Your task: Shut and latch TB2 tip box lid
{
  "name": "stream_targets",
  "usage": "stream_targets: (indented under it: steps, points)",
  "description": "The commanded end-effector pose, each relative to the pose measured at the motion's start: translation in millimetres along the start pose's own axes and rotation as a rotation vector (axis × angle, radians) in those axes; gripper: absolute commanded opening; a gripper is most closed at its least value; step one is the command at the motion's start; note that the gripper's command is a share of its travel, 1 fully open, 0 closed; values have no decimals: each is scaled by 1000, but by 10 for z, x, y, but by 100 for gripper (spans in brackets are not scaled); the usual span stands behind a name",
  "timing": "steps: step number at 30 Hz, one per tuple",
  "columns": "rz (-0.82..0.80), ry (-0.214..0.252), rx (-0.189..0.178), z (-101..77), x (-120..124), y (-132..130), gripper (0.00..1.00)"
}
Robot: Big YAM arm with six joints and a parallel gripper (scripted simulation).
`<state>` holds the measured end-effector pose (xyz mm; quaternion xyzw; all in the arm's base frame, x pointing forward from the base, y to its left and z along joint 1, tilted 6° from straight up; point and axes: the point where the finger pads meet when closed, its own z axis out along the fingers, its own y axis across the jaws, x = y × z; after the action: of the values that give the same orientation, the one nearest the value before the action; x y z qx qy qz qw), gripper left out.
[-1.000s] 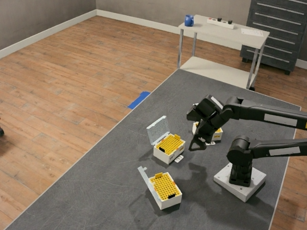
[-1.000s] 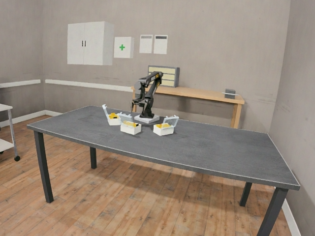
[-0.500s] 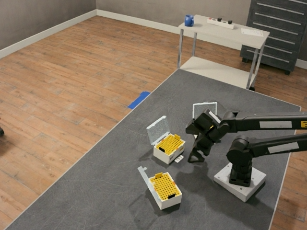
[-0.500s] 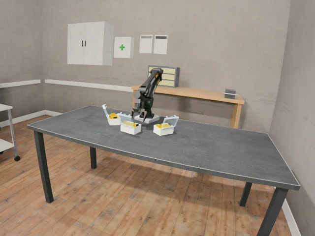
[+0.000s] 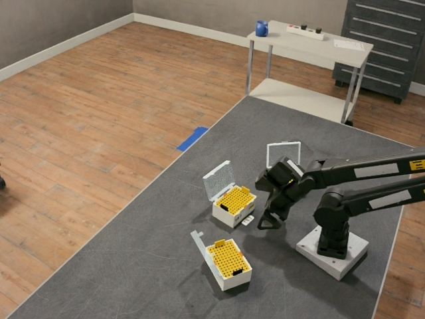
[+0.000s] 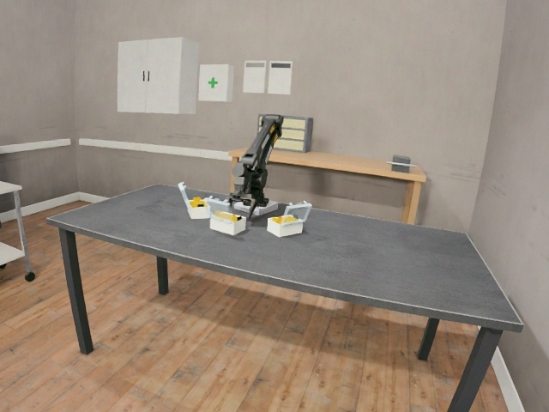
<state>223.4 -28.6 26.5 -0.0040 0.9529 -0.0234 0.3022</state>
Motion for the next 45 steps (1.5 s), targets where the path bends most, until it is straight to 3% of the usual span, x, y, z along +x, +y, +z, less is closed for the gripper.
stream_targets:
  steps: [1,2,45]
  points:
    - [-5,-66,16,-90,-358,-84,100]
    - [-3,-46,7,-62,-245,-42,100]
    - [-3,-46,7,-62,-245,-42,100]
